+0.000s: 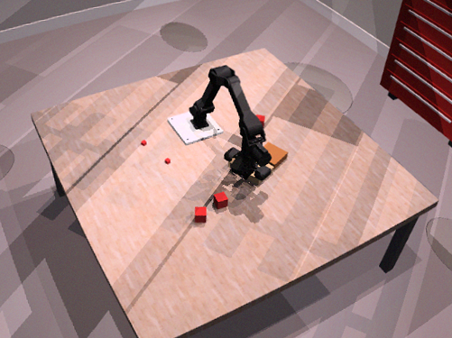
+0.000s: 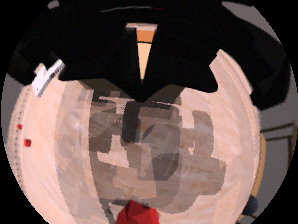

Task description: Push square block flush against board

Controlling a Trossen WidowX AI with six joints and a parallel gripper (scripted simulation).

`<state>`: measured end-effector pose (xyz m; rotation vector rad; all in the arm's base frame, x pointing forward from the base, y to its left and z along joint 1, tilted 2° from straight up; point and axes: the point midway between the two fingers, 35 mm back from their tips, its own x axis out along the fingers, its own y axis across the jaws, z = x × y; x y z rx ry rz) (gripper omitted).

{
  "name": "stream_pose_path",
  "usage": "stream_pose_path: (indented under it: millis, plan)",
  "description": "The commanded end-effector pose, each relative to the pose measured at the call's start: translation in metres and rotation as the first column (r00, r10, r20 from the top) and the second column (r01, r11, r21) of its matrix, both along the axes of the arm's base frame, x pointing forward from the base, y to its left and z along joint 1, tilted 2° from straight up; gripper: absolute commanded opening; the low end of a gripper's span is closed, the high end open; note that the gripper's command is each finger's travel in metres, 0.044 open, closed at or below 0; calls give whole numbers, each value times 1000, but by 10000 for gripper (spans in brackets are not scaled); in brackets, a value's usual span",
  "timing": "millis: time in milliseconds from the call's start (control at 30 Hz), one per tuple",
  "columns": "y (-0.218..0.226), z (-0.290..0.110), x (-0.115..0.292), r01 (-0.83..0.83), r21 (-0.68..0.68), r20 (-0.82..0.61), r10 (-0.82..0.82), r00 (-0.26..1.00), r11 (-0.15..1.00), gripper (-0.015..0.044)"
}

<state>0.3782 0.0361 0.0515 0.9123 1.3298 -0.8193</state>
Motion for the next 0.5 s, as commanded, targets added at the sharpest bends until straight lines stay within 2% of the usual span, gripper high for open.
stream_pose_path:
  millis: [0,467]
  plan:
    - [7,-1,-4,2,-1,-2,-2,1000,1000,0]
    - [22,-1,-10,2,0,-3,-2,1000,1000,0]
